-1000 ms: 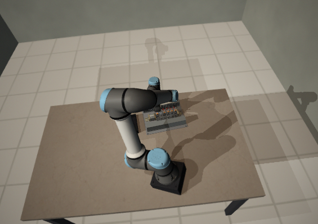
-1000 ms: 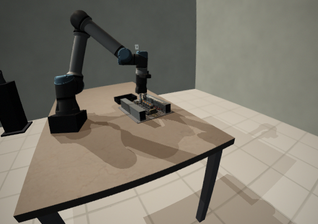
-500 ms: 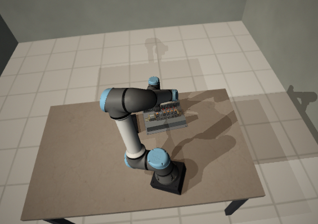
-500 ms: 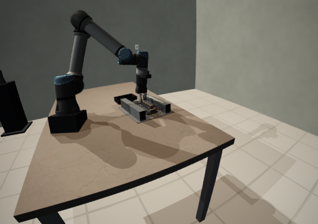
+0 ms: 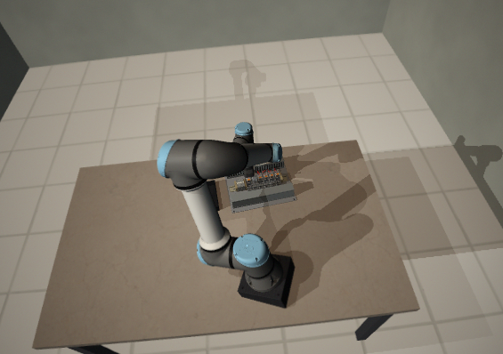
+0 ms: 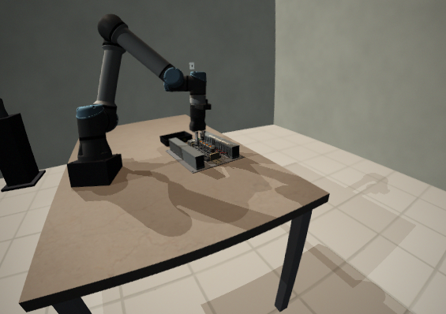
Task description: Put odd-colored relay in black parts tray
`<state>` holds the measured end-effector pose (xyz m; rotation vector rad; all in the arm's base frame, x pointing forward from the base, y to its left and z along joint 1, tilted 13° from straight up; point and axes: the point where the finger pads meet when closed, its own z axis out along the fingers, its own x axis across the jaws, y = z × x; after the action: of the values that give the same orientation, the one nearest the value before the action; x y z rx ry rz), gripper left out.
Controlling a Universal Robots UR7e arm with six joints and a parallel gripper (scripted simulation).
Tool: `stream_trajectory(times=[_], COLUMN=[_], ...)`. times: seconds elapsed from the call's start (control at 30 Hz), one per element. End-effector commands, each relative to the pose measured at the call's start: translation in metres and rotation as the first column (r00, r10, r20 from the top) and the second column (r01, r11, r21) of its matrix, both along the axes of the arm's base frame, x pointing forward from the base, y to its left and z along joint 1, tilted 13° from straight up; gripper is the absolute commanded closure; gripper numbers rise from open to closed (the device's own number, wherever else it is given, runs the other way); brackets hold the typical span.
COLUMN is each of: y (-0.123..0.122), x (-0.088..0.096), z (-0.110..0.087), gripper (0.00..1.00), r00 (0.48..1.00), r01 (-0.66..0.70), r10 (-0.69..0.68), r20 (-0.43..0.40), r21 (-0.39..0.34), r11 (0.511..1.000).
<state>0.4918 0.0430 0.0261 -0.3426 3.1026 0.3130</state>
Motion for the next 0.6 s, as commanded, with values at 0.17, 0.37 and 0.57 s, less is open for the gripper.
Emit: stream_trajectory(times=[0.17,0.37,0.57], y=[-0.0005,-0.0005,-0.0004], x=[-0.0002,-0.0004,-0.0006], z=[0.0009,0.0009,0.0006], gripper=[1.0,1.0,1.0], r00=[1.0,1.0,0.999], r01=[0.003,0.005,0.007], r10=[-0.004,-0.006,-0.007], r20=[0.019,0.029,0.036], r21=[0.004,0.006,0.008], r11=[1.0,1.0,1.0])
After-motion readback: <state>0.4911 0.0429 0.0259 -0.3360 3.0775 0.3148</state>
